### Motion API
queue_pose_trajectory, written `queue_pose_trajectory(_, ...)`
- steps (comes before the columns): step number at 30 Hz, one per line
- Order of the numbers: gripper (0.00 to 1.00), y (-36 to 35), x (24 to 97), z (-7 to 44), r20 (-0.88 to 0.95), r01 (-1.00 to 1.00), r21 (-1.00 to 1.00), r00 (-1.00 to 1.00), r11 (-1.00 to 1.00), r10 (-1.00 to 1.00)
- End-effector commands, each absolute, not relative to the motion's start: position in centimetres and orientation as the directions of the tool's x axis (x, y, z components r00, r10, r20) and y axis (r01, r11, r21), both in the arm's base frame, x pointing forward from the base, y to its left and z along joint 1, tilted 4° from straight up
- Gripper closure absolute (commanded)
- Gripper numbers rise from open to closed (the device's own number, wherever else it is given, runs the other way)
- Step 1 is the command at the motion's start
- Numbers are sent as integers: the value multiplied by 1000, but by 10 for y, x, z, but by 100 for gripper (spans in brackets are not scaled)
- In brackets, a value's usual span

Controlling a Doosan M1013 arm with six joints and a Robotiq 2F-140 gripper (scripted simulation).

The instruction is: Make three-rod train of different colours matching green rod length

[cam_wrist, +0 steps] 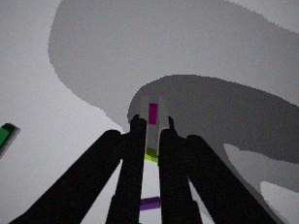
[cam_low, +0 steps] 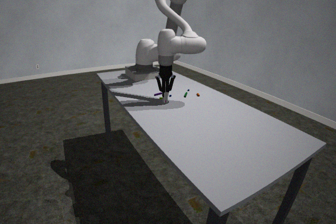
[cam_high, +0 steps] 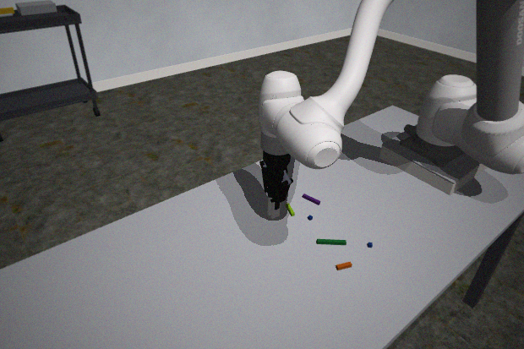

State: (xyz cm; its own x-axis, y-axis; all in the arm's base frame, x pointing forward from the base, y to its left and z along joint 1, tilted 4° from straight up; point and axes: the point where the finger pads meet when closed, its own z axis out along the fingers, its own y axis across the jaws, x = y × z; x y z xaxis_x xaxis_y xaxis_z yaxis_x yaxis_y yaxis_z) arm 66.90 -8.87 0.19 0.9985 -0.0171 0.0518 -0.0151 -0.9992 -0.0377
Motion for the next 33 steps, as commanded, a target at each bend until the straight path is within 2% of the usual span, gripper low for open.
queue_pose_trajectory(1, 97, -89, 669, 2, 52, -15, -38, 999, -999, -17)
queue_pose_trajectory(33, 97, -89, 669, 5, 52, -15, -38, 999, -999, -17)
